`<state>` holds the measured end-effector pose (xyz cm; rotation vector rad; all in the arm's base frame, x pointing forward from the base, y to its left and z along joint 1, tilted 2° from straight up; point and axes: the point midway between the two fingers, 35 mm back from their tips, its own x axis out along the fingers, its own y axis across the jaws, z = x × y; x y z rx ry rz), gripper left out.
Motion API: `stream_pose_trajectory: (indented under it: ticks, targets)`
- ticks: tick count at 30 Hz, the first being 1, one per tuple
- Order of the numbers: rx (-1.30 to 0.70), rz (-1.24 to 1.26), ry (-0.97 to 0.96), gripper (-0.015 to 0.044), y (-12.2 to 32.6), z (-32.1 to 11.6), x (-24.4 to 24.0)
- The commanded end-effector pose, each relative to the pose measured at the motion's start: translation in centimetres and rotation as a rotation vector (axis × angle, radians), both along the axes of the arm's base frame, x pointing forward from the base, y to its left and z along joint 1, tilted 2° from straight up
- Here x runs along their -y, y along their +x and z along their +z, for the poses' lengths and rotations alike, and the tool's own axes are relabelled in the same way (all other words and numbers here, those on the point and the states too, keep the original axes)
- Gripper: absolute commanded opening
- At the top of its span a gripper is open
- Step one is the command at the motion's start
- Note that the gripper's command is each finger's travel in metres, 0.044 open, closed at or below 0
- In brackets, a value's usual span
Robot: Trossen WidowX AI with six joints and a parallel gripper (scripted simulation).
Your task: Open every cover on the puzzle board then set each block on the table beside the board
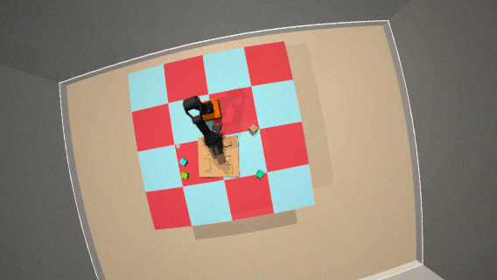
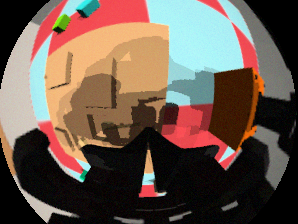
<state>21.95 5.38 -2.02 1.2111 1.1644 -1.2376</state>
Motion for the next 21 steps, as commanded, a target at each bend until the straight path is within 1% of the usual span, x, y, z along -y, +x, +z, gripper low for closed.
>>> stream_pose_trajectory:
  ticks: [1,21]
  targets:
    - [0.005,0.003,-0.001,0.0,0.6,0.0,0.0]
    - [0.006,0.003,-0.001,0.0,2.8,0.1,0.0]
